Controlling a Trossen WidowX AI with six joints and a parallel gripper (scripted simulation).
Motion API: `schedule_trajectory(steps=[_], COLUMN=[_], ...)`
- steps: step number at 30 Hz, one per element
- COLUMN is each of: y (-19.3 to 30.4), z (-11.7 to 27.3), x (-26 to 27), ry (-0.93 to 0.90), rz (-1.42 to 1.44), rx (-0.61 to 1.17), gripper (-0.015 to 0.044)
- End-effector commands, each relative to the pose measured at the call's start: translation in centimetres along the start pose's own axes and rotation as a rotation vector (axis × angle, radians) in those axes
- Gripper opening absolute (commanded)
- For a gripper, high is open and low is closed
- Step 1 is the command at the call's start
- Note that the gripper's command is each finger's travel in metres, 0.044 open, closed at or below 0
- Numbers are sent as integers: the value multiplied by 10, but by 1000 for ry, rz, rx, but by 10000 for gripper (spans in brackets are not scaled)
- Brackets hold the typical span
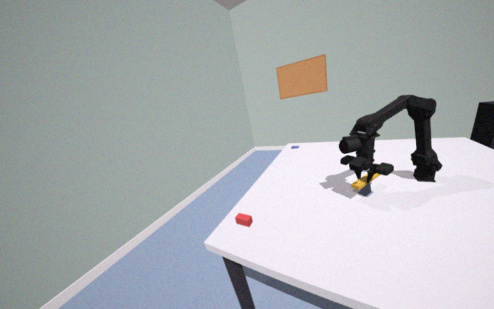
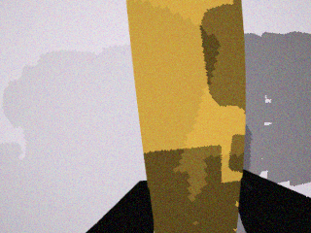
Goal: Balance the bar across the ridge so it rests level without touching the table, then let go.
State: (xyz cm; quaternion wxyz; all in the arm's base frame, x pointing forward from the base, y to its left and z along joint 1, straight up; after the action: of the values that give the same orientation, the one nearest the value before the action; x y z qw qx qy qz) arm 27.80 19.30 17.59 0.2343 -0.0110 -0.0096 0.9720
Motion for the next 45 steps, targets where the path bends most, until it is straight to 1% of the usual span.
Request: schedule_trajectory(steps=[1, 45], y=[0, 0], z=[-1, -5], x=[0, 0], ry=[-4, -4], rz=[-4, -4], rx=[-1, -1], gripper=[0, 0])
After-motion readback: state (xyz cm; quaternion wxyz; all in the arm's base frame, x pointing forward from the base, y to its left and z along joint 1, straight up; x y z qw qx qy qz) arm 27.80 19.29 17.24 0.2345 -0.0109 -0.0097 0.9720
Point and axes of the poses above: the point midway between the two fingers, 35 mm back from their tips, its own z axis back along the fingers, its own x axis across the jaws, y = z × x, the point moved 6 cm from there along z, back along the fingers, and after that the axes turned 6 degrees about z, right-handed, at the moved point
